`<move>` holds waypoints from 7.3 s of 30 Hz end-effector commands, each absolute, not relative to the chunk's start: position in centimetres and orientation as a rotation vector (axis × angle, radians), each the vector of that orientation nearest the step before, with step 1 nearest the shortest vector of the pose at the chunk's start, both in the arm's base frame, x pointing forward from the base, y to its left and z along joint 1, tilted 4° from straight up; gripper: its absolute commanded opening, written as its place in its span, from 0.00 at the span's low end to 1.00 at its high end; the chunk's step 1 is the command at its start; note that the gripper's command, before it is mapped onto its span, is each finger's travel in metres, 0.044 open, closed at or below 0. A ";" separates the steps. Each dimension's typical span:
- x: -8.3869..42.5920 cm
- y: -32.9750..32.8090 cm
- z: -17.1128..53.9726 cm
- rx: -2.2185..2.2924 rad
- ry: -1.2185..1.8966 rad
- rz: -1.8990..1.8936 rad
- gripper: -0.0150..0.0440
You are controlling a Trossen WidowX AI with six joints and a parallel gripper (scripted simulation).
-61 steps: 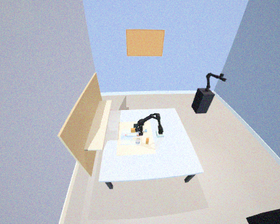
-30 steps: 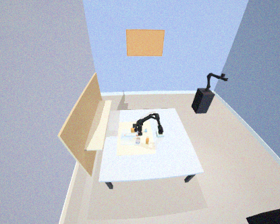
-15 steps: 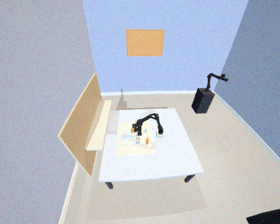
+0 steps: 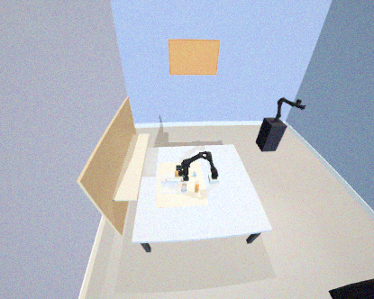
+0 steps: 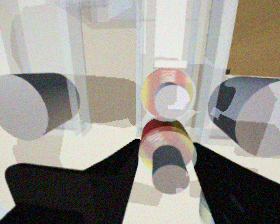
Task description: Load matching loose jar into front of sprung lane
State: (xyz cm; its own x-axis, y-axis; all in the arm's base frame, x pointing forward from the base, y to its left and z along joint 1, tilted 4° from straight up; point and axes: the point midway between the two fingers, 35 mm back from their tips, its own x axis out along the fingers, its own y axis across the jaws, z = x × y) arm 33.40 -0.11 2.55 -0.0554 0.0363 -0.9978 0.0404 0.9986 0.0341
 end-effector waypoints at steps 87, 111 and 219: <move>36.1 -0.2 3.2 0.061 1.589 -0.002 0.25; 36.2 -0.2 2.9 0.061 1.589 -0.002 0.25; 35.2 -0.1 0.5 0.061 1.590 -0.002 0.25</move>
